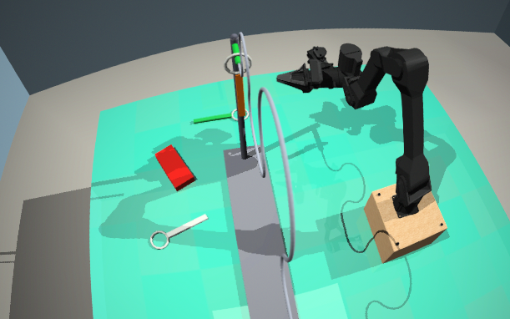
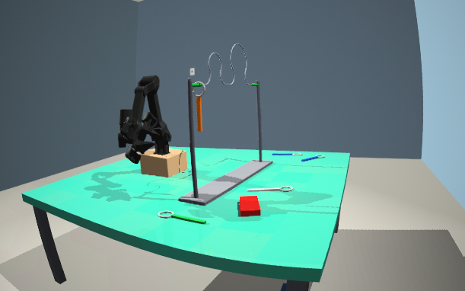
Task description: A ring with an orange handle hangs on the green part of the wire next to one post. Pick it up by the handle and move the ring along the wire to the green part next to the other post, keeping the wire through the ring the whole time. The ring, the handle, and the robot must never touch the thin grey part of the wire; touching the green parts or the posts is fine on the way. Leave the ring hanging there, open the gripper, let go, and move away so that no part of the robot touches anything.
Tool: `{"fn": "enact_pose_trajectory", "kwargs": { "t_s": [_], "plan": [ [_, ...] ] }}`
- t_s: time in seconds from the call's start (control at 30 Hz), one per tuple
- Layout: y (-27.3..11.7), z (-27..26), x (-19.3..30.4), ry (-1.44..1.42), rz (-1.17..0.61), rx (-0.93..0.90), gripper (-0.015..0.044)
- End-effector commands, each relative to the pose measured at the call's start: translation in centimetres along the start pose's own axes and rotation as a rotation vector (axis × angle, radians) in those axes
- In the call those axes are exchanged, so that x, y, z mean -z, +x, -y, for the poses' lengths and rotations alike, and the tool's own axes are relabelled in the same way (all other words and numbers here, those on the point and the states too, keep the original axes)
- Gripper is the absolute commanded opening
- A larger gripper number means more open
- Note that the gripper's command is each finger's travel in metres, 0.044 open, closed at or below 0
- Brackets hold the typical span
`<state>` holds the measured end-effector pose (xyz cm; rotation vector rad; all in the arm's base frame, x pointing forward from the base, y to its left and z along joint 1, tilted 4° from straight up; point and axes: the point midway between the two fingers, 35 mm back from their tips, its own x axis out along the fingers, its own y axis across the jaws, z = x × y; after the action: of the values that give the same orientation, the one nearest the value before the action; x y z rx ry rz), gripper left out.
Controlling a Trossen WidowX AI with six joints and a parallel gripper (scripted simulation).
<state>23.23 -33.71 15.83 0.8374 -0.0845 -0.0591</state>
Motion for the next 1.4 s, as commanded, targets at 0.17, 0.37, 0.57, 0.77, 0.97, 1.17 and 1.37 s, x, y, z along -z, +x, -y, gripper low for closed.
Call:
{"fn": "enact_pose_trajectory", "kwargs": {
  "t_s": [0.17,0.37,0.57,0.77,0.97,1.17,1.37],
  "plan": [
    [0.6,-4.0,6.1,-0.249,-0.017,-0.021,0.0160],
    [0.2,-6.5,10.3,-0.402,-0.033,-0.035,0.0160],
    [0.2,-6.8,10.8,-0.419,-0.035,-0.037,0.0160],
    [2.1,-7.9,9.4,-0.591,-0.033,-0.068,0.0160],
    [5.1,-10.5,7.3,-0.853,-0.018,-0.117,0.0160],
    [5.2,-10.6,7.2,-0.861,-0.017,-0.119,0.0160],
    [5.4,-10.6,7.2,-0.861,-0.017,-0.119,0.0160]
  ]
}}
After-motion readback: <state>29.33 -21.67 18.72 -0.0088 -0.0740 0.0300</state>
